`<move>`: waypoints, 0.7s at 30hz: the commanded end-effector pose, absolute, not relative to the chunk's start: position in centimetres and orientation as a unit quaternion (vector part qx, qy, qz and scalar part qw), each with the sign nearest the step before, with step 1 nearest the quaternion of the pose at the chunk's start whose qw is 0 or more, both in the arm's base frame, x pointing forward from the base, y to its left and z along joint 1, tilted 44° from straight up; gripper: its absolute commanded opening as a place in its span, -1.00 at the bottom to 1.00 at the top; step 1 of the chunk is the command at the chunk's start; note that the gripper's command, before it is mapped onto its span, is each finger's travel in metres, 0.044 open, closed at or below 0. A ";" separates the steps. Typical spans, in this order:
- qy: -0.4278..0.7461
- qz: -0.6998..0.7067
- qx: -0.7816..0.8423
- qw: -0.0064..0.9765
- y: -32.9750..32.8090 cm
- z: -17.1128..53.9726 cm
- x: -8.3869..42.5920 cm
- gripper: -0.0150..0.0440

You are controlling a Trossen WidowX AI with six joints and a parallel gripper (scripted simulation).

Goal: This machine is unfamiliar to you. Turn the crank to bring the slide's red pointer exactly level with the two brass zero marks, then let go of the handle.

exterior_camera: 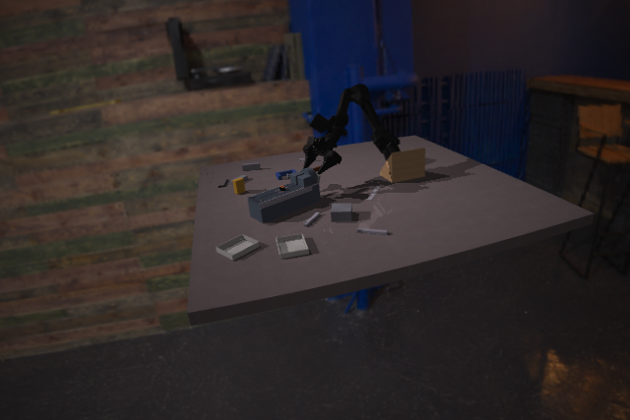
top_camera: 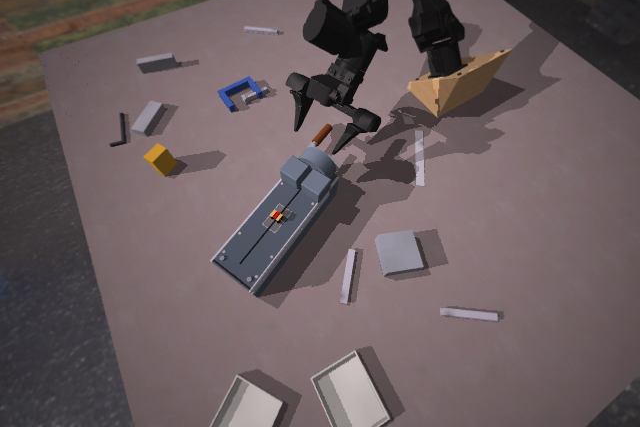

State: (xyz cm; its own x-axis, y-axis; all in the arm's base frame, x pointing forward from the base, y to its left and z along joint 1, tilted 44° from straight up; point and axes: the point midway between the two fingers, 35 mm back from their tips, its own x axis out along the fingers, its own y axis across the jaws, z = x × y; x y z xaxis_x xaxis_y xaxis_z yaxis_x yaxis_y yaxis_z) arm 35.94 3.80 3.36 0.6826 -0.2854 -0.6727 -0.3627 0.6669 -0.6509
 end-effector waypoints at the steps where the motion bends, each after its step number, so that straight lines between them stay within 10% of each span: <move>1: 0.405 0.027 -0.410 0.817 3.1 2.3 35.5 1.00; 10: 0.405 0.027 -0.410 0.816 2.6 1.8 35.5 1.00; 21: 0.405 0.027 -0.410 0.816 2.6 1.8 35.5 0.02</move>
